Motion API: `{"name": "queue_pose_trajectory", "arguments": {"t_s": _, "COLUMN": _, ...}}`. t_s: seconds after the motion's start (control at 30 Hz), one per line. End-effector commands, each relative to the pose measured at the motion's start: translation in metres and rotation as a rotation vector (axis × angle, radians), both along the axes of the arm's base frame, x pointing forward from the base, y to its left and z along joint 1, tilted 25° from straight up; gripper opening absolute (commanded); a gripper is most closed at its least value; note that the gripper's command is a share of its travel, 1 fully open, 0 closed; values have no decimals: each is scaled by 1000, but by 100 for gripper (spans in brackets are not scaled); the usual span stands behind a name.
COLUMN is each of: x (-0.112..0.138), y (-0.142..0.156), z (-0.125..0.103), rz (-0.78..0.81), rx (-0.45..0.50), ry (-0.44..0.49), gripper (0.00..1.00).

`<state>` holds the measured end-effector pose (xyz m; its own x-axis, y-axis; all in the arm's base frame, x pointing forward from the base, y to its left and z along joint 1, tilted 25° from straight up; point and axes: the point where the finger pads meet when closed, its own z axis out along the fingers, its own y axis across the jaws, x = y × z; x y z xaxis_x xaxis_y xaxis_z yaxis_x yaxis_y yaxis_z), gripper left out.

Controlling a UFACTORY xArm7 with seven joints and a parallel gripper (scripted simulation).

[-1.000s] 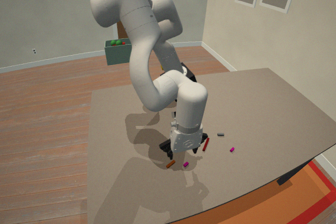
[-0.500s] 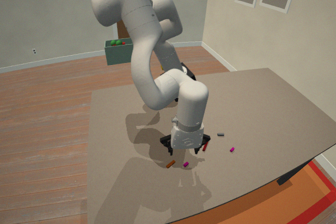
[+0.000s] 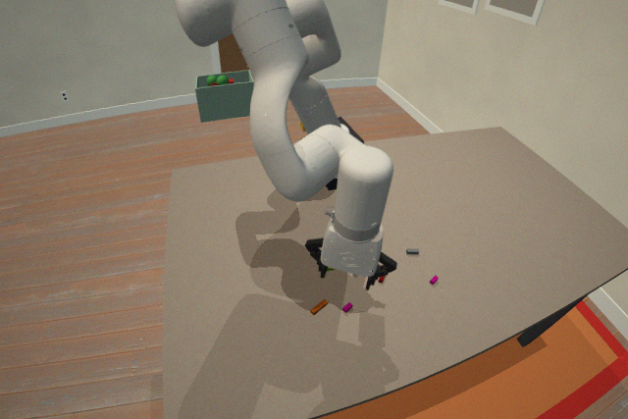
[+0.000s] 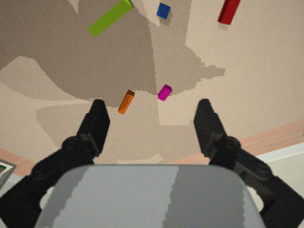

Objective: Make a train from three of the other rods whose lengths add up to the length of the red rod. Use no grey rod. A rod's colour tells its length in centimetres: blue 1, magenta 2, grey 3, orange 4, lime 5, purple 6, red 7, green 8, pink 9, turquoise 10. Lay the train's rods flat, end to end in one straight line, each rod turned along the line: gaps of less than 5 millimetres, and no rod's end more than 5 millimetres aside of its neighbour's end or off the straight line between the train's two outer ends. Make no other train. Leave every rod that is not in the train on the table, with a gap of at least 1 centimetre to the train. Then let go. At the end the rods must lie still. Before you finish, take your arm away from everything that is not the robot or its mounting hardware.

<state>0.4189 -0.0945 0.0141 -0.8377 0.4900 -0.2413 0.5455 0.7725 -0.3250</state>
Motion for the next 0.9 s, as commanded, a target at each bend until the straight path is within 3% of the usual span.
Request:
{"name": "queue_pose_trajectory", "arguments": {"t_s": 0.0, "x": -3, "y": 5, "z": 0, "rz": -145, "rx": -11, "ry": -83, "gripper": 100}}
{"name": "queue_pose_trajectory", "arguments": {"t_s": 0.87, "x": -20, "y": 21, "z": -5, "rz": -730, "rx": 12, "ry": -347, "gripper": 100}}
